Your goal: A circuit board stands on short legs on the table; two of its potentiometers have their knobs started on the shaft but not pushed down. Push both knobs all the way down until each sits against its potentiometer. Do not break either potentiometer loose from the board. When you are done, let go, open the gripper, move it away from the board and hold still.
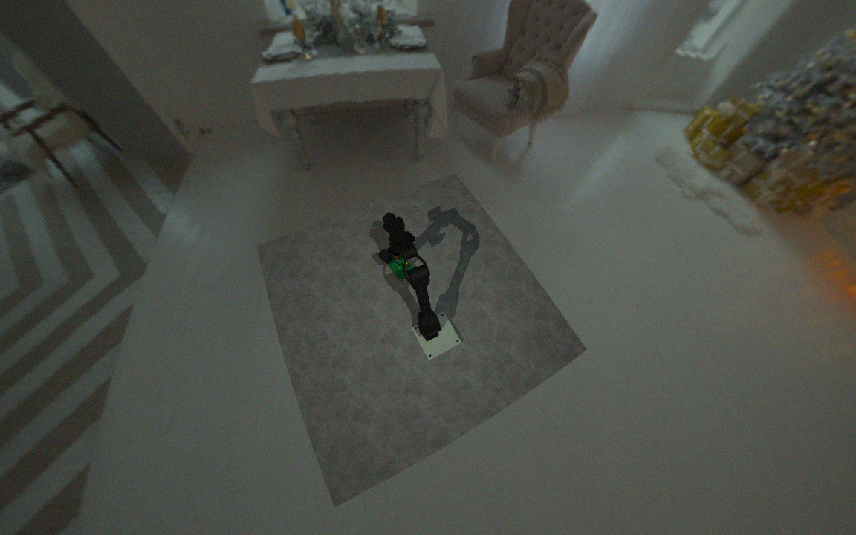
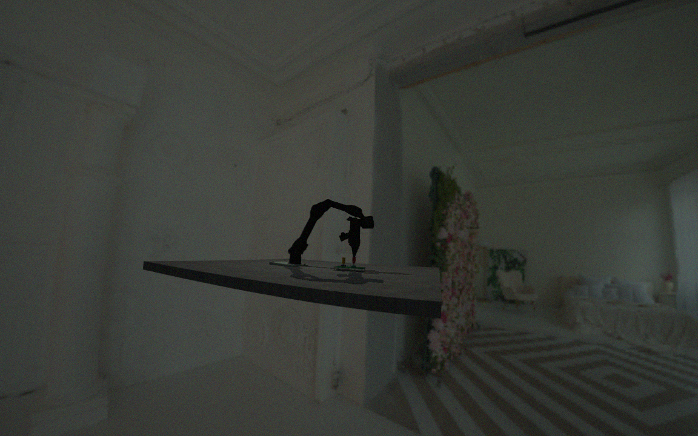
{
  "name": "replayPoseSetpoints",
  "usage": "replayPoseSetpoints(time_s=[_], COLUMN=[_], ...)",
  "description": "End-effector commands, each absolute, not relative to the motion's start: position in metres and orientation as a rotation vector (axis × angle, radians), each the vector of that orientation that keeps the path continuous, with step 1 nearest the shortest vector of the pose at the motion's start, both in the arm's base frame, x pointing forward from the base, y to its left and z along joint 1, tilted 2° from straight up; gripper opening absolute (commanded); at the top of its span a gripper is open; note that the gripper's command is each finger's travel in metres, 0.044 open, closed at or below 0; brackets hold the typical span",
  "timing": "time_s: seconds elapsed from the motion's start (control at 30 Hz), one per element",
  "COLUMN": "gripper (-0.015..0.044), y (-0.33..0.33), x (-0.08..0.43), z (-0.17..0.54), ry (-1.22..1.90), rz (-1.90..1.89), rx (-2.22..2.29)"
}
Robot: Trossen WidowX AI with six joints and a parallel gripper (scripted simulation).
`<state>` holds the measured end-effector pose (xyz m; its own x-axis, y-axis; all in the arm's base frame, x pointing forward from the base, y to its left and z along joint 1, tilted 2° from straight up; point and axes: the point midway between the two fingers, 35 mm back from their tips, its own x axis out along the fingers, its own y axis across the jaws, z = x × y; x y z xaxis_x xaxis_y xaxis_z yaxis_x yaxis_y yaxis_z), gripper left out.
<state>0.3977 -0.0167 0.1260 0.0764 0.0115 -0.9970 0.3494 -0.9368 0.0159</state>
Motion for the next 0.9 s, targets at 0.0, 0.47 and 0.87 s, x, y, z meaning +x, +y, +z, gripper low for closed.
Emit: replayPoseSetpoints(time_s=[0.0,0.47,0.87], gripper=[0.0,0.0,0.0], y=[-0.0158,-0.0158,-0.0158], x=[0.3987,0.3989,0.399], z=[0.1231,0.1204,0.1197], ry=[0.365,0.365,0.365], rz=[-1.948,-1.948,-1.948], rx=[2.11,2.11,2.11])
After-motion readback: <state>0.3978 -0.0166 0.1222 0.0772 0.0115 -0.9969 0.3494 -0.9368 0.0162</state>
